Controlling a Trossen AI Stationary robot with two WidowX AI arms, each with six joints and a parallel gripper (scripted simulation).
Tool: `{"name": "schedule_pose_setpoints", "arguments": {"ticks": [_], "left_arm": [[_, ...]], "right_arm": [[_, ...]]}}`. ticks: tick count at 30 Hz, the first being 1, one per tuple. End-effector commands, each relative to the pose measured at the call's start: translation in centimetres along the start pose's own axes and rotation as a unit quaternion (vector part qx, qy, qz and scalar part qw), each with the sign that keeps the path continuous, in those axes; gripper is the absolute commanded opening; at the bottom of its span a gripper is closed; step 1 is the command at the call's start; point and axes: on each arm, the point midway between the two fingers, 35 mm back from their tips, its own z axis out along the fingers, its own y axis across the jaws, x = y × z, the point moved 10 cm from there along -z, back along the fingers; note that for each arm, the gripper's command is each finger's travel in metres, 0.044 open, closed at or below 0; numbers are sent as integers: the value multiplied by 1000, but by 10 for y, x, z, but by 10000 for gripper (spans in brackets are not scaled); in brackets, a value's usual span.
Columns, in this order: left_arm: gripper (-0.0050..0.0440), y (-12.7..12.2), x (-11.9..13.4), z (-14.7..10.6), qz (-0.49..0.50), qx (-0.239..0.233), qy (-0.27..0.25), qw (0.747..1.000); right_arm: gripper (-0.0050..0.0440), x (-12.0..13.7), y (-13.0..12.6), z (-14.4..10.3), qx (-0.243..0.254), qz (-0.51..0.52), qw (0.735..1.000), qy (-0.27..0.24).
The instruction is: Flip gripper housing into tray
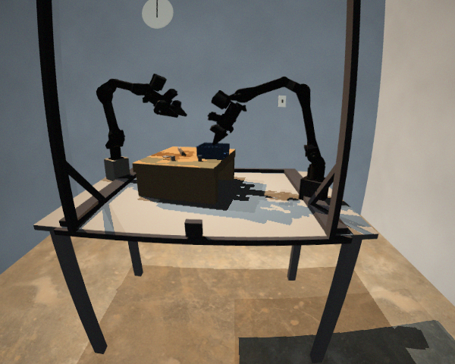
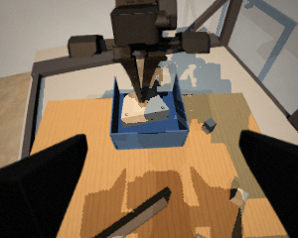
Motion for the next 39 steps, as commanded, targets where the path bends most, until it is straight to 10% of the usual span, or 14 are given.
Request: {"name": "schedule_pose_setpoints", "arguments": {"ticks": [1, 39], "left_arm": [[435, 0, -5, -5, 3, 1, -12, 1000], [435, 0, -5, -5, 3, 1, -12, 1000]], "right_arm": [[0, 0, 0, -3, -2, -2, 1000, -8], [0, 5, 0, 5, -2, -2, 1000, -8]]}}
